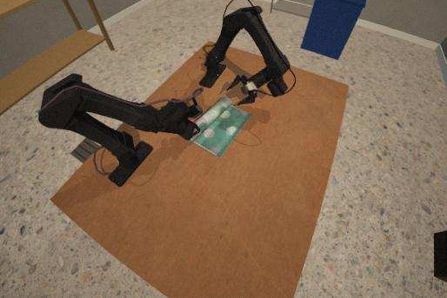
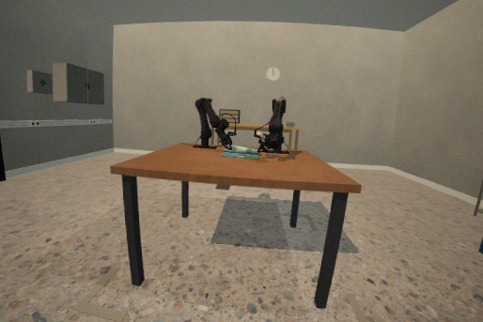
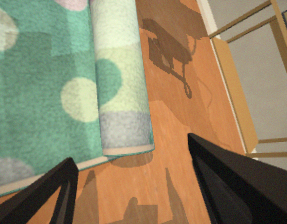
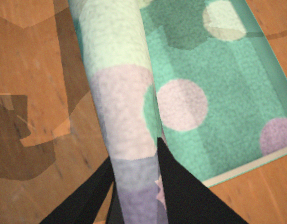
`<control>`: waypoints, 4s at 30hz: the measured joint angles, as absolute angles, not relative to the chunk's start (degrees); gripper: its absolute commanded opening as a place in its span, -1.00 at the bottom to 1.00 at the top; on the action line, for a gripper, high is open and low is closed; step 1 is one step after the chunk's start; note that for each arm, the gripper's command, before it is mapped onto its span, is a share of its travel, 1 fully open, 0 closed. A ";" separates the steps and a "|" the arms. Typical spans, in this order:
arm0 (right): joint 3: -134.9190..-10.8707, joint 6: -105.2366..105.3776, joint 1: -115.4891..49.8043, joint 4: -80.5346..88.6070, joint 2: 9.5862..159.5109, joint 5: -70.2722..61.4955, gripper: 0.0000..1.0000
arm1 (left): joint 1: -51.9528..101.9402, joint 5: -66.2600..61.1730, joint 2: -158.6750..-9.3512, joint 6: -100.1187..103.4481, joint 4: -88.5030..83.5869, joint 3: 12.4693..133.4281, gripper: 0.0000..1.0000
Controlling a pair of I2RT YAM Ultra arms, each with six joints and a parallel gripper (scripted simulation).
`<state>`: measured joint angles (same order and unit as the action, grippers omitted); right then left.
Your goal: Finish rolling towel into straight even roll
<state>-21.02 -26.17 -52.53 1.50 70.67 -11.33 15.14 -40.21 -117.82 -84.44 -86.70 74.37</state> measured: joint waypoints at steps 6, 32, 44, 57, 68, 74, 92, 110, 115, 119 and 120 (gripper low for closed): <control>-25.15 -25.56 -46.72 6.44 74.41 -20.18 -0.44 | 14.94 -39.68 -116.36 -85.14 -86.41 73.32 0.76; -41.60 -29.67 -32.49 28.53 96.64 -50.24 -0.44 | 26.52 -36.71 -61.17 -75.83 -43.90 32.69 0.93; -44.56 -33.41 -31.29 35.11 101.56 -54.41 -0.44 | 30.41 -32.23 -53.10 -70.76 -33.67 26.87 0.96; -44.58 -34.30 -31.29 35.24 103.22 -55.42 -0.44 | 29.02 -32.84 -57.47 -74.28 -30.79 27.09 0.96; -44.58 -34.39 -31.29 35.24 103.22 -55.44 -0.44 | 29.02 -32.86 -60.18 -74.00 -20.86 18.50 0.96; -44.58 -34.39 -31.29 35.24 103.22 -55.44 -0.44 | 30.00 -32.86 -62.76 -72.77 -16.01 16.91 0.96; -44.58 -34.41 -31.29 35.27 103.22 -55.44 -0.44 | 31.00 -32.12 -64.82 -71.24 -11.81 16.91 -0.15; -44.58 -34.41 -31.29 35.27 103.22 -55.44 -0.44 | 31.03 -32.12 -64.82 -71.22 -11.38 16.91 -0.36; -44.58 -34.41 -31.29 35.27 103.22 -55.44 -0.44 | 31.03 -32.12 -64.82 -71.22 -11.33 16.91 -0.39; -44.58 -34.41 -31.29 35.27 103.22 -55.44 -0.44 | 31.03 -32.12 -64.82 -71.22 -11.27 16.91 -0.41; -44.58 -34.41 -31.29 35.27 103.22 -55.44 -0.37 | 31.03 -32.12 -64.82 -71.22 -11.25 16.91 -0.41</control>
<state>-44.58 -34.41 -31.29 35.27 103.22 -55.44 31.03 -32.12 -64.82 -71.22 -11.25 16.91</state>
